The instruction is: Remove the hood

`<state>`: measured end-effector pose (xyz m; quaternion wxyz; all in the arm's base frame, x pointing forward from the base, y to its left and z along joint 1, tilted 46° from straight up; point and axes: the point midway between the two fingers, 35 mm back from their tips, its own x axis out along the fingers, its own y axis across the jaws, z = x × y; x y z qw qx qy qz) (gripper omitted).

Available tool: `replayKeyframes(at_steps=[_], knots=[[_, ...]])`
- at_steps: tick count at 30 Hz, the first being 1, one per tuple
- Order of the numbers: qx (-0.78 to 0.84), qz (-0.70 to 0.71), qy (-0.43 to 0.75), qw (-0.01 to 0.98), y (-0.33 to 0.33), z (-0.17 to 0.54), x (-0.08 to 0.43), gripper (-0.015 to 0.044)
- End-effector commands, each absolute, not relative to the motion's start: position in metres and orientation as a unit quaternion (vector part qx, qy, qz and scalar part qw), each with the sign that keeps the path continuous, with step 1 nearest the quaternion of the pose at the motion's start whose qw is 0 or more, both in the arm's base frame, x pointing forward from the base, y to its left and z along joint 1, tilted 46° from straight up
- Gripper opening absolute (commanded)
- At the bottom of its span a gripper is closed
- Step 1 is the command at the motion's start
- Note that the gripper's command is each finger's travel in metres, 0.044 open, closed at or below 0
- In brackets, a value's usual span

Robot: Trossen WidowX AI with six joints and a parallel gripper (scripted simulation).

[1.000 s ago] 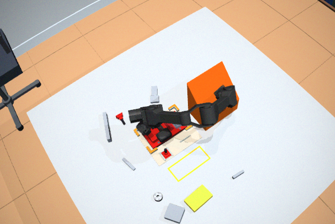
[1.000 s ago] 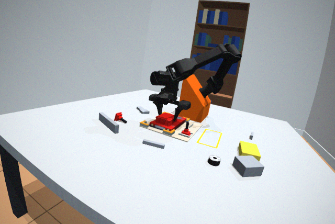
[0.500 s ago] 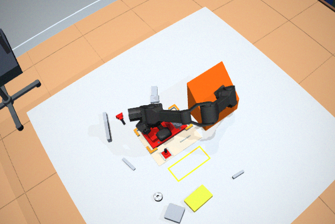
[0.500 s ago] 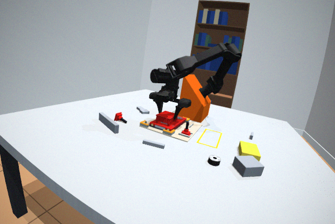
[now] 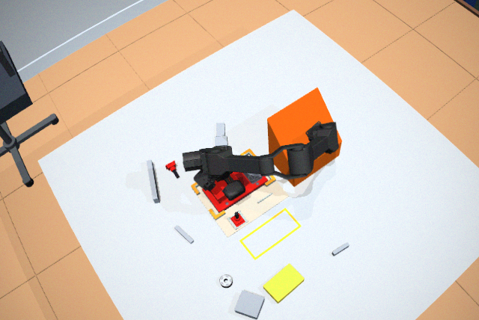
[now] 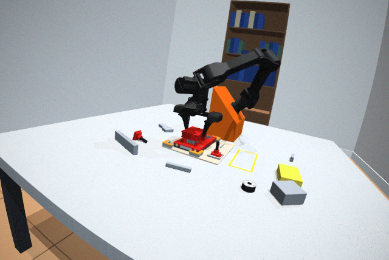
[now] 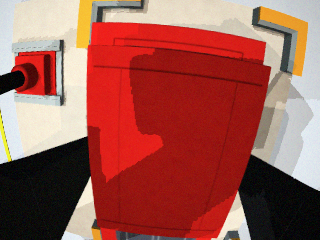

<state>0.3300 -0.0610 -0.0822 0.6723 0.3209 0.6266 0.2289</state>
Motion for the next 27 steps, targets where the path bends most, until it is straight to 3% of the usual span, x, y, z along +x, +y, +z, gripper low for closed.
replayKeyframes(at_steps=[1,15,27], knots=[[0.320,0.228,0.625,0.675,-0.066,-0.079,0.330,0.0000],[0.319,0.227,0.626,0.675,-0.098,-0.047,0.325,0.0000],[0.320,0.219,0.629,0.674,-0.071,-0.026,0.332,0.0000]])
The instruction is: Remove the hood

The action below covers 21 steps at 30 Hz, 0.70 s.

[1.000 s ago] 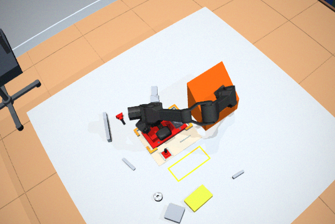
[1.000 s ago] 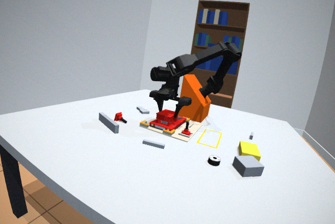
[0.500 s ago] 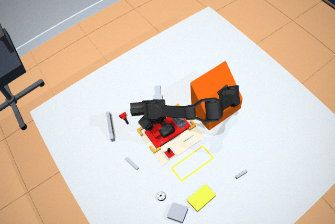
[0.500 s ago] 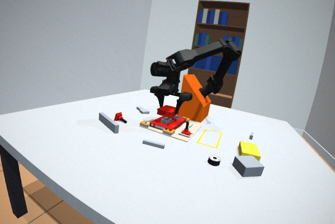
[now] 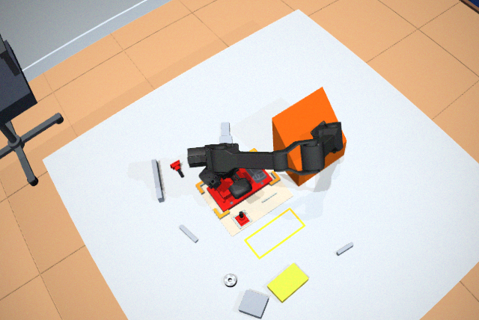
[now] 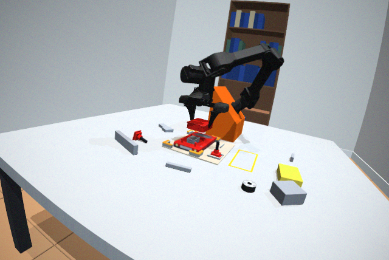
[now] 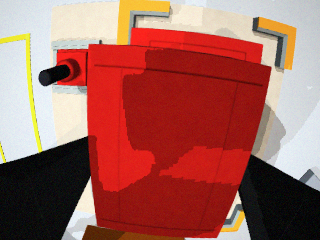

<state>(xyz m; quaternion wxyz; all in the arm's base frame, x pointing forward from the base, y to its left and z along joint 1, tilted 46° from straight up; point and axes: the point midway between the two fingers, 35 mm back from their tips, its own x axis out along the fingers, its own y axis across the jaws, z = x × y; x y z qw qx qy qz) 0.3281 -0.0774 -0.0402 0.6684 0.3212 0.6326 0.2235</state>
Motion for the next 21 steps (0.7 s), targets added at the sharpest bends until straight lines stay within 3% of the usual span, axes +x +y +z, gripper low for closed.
replayKeyframes(at_steps=[1,21], knots=[[0.320,0.219,0.629,0.674,-0.068,-0.022,0.333,0.0000],[0.318,0.219,0.628,0.675,-0.007,0.046,0.333,0.0000]])
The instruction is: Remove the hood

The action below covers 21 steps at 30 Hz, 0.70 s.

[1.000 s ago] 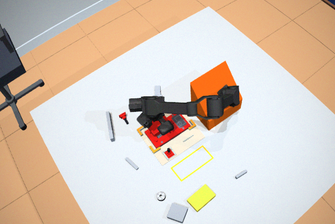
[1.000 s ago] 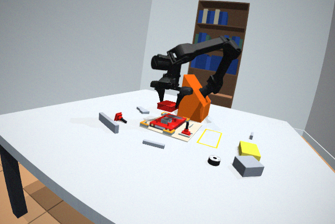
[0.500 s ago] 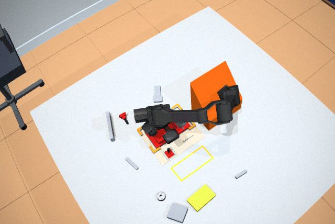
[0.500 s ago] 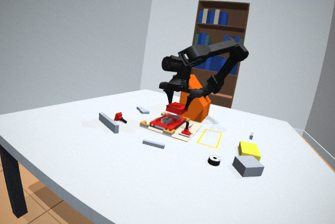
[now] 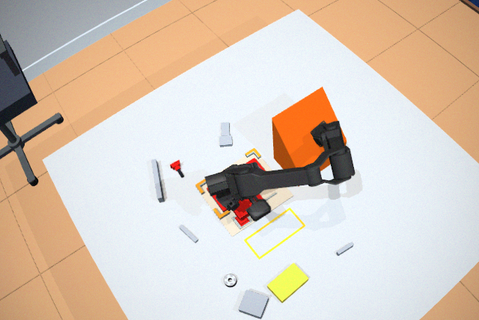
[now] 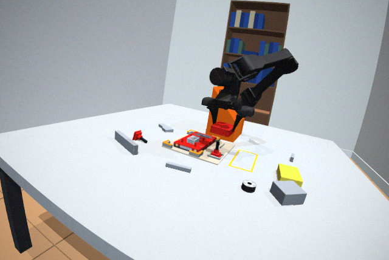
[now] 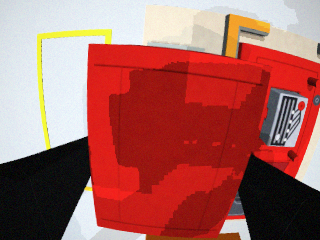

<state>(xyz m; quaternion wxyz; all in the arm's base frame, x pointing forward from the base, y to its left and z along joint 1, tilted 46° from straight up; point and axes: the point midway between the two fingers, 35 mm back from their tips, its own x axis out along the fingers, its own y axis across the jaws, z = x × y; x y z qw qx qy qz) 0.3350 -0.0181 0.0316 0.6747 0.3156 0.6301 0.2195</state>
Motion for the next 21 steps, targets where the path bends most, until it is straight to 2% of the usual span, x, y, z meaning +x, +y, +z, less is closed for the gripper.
replayKeyframes(at_steps=[1,21], knots=[[0.318,0.219,0.628,0.675,-0.004,0.049,0.332,0.0000],[0.322,0.230,0.625,0.673,0.052,0.103,0.309,0.0000]])
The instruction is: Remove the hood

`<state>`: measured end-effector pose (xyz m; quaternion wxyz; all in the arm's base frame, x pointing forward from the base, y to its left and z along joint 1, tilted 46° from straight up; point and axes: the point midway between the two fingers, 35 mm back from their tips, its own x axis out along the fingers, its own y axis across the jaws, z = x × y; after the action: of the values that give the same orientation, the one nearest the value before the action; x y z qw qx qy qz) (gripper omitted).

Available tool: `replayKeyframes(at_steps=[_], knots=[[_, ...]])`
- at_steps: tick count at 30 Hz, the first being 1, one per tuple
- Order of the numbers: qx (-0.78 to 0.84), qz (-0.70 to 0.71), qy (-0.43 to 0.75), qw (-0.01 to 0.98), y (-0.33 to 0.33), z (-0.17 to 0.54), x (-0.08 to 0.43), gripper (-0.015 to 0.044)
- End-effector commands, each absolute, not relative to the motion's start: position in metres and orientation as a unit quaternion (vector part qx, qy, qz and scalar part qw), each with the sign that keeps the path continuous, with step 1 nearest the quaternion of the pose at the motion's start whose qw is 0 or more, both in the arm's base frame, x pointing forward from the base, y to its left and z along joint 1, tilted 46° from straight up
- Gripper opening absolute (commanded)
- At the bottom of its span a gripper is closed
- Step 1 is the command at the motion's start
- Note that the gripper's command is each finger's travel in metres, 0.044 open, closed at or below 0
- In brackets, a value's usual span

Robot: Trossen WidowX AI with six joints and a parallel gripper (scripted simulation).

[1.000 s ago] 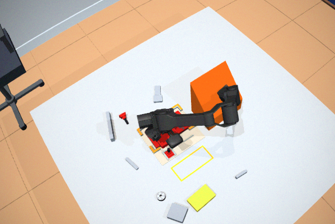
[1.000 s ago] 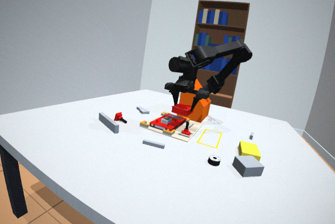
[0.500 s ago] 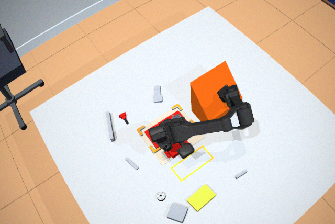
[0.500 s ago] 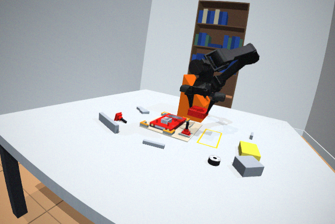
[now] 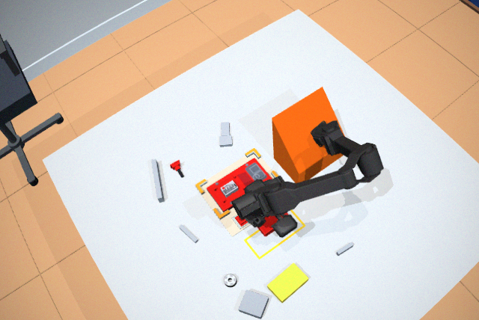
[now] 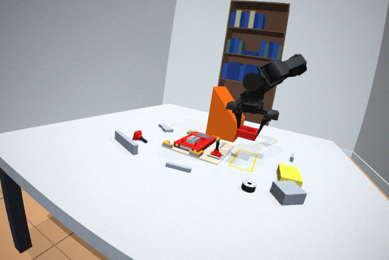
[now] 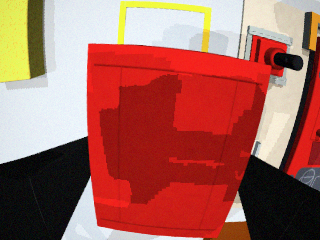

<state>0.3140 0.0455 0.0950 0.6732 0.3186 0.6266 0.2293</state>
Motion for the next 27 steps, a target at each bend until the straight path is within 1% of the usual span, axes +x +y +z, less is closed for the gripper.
replayKeyframes(at_steps=[1,27], knots=[[0.322,0.230,0.625,0.673,0.052,0.103,0.309,0.0000],[0.321,0.229,0.625,0.673,0.063,0.091,0.313,0.0000]])
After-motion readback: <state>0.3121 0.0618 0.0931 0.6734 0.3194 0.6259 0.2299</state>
